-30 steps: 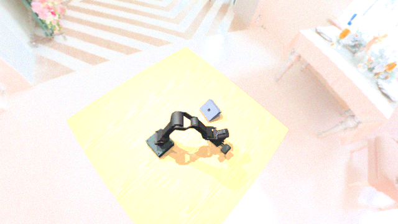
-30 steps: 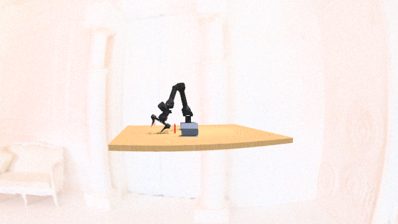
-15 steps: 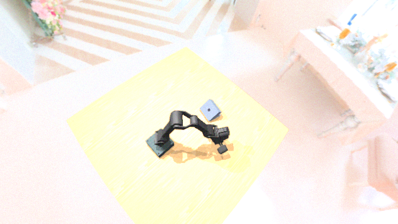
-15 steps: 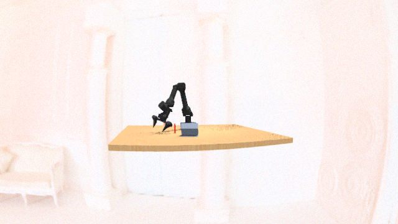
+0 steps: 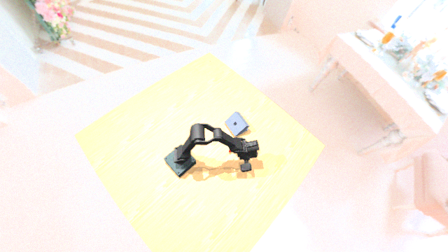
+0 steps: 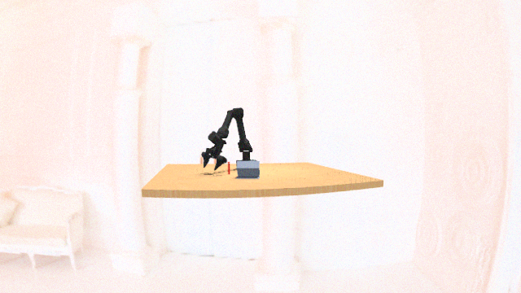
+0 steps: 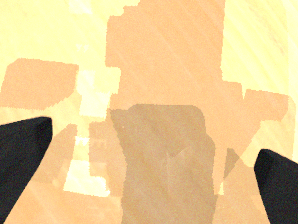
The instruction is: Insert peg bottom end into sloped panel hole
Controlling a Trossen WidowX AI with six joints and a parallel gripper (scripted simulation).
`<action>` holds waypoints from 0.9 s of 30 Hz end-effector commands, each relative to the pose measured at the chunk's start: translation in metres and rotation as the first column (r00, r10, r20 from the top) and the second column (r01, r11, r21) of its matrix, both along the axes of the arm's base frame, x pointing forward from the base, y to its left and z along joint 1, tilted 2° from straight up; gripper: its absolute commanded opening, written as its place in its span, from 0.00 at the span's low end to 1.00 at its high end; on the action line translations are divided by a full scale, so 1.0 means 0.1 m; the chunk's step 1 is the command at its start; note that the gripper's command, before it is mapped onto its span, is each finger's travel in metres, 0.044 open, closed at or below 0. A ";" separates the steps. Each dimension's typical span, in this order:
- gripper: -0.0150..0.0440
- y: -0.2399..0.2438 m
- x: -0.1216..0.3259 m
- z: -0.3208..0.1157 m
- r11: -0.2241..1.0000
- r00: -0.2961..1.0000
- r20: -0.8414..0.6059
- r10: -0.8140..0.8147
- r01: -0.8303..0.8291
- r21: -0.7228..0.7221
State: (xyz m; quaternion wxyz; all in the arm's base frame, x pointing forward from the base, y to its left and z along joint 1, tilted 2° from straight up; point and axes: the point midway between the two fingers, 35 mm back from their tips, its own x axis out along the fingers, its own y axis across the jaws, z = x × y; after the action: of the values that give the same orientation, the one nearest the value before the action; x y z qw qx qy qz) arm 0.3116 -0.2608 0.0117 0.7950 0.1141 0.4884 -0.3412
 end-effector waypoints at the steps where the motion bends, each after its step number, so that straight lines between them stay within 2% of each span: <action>1: 1.00 0.05 0.01 0.02 0.996 0.997 0.031 -0.074 0.073 0.047; 14: 1.00 0.19 0.02 0.06 0.930 0.940 0.084 -0.330 0.309 0.198; 27: 1.00 0.34 0.02 0.12 0.785 0.814 0.083 -0.575 0.520 0.336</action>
State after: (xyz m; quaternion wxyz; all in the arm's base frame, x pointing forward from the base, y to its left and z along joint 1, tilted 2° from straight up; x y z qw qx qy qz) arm 0.3132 -0.2312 0.0218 0.6921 0.3732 0.4154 -0.4573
